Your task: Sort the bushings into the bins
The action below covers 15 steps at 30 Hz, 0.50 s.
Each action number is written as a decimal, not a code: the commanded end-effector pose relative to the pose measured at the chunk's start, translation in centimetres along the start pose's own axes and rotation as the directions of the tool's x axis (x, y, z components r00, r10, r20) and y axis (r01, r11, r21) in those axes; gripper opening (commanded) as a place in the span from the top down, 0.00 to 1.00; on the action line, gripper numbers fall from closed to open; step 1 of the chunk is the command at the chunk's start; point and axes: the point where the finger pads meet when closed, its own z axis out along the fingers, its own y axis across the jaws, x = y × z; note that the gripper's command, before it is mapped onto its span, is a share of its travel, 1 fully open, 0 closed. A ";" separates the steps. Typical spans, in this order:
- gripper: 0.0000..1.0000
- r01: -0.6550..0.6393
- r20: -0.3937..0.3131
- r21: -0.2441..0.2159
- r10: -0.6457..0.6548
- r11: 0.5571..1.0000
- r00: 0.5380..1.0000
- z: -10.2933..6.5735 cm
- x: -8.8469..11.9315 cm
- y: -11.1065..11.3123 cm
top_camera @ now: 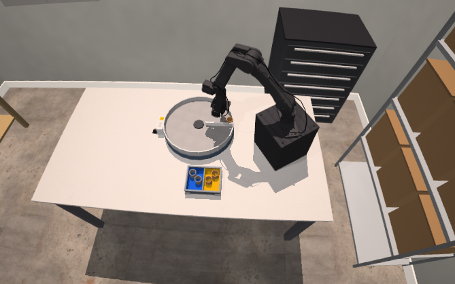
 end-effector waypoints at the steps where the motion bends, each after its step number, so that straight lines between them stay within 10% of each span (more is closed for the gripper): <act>1: 0.86 0.004 0.013 0.002 -0.004 1.000 1.000 0.0 -0.5 -0.6; 15: 0.86 -0.001 0.014 -0.003 0.001 1.000 1.000 -0.1 -0.4 -0.1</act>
